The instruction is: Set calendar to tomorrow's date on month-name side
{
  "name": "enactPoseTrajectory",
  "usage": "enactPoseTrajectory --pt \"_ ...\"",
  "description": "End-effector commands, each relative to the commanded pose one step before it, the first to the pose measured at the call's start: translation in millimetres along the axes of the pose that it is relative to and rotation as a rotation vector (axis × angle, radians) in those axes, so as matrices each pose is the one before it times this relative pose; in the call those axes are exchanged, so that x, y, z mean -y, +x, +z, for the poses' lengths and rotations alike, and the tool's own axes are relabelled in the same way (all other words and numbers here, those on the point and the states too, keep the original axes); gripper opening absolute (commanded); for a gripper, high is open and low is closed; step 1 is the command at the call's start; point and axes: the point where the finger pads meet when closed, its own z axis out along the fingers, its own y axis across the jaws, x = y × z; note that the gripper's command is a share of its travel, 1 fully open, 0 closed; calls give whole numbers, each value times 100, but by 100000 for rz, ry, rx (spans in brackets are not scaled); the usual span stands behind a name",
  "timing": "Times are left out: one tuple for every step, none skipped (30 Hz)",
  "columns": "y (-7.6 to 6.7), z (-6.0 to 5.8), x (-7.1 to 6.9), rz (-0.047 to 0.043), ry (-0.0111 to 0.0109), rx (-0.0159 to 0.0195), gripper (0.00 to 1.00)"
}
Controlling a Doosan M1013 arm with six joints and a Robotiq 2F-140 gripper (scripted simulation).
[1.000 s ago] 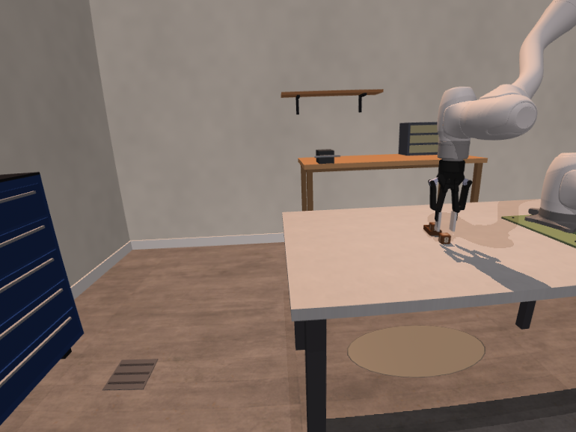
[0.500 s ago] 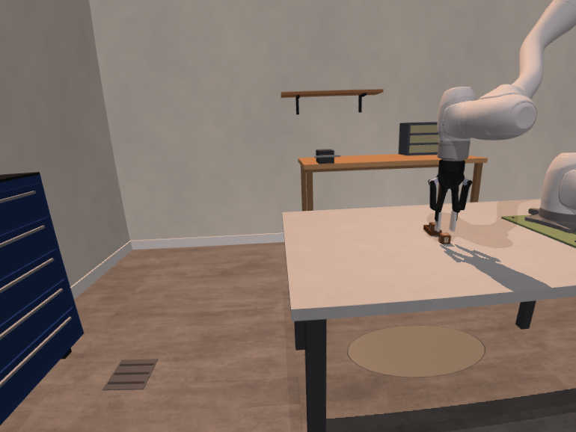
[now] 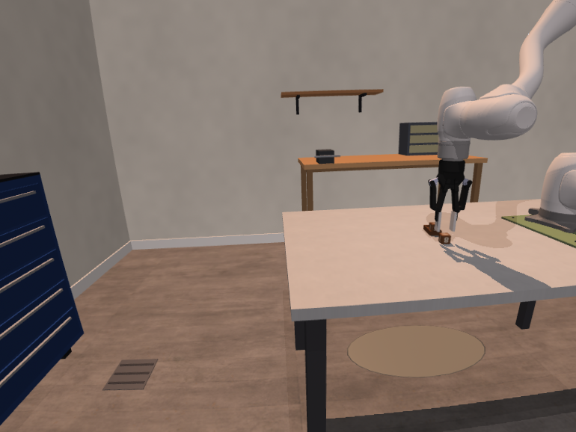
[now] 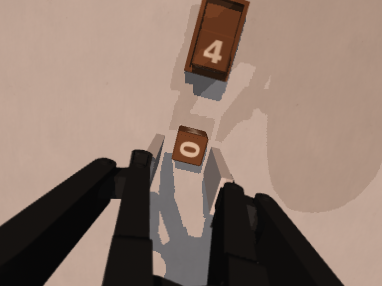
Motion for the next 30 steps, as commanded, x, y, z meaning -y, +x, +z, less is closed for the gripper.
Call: enactPoseTrajectory --pt "200 511 -404 156 -699 3 28" --pt "0 0 0 0 0 0 28" --pt "0 0 0 0 0 0 28" --pt "0 0 0 0 0 0 28" --pt "0 0 0 0 0 0 28" --pt "0 0 0 0 0 0 28" --pt "0 0 0 0 0 0 28" --pt "0 0 0 0 0 0 28" --pt "1 0 -1 0 0 0 28" --pt "3 0 -7 0 0 0 28" --pt "8 0 -16 0 0 0 28" --pt "13 0 -27 0 0 0 28" --pt "18 0 -37 0 0 0 28" --pt "21 0 -45 0 0 0 28" --pt "24 0 -51 0 0 0 28" --pt "25 0 -53 0 0 0 28" --pt "24 0 -51 0 0 0 28" --pt "21 0 -45 0 0 0 28" --pt "17 0 -37 0 0 0 28" --pt "0 0 0 0 0 0 28" --pt "0 0 0 0 0 0 28" --pt "13 0 -27 0 0 0 28" --pt "8 0 -16 0 0 0 28" --pt "3 0 -7 0 0 0 28" --pt "1 0 -1 0 0 0 28" --pt "0 0 0 0 0 0 28" --pt "0 0 0 0 0 0 28" --pt "0 0 0 0 0 0 28" --pt "0 0 0 0 0 0 28" --pt "0 0 0 0 0 0 28"
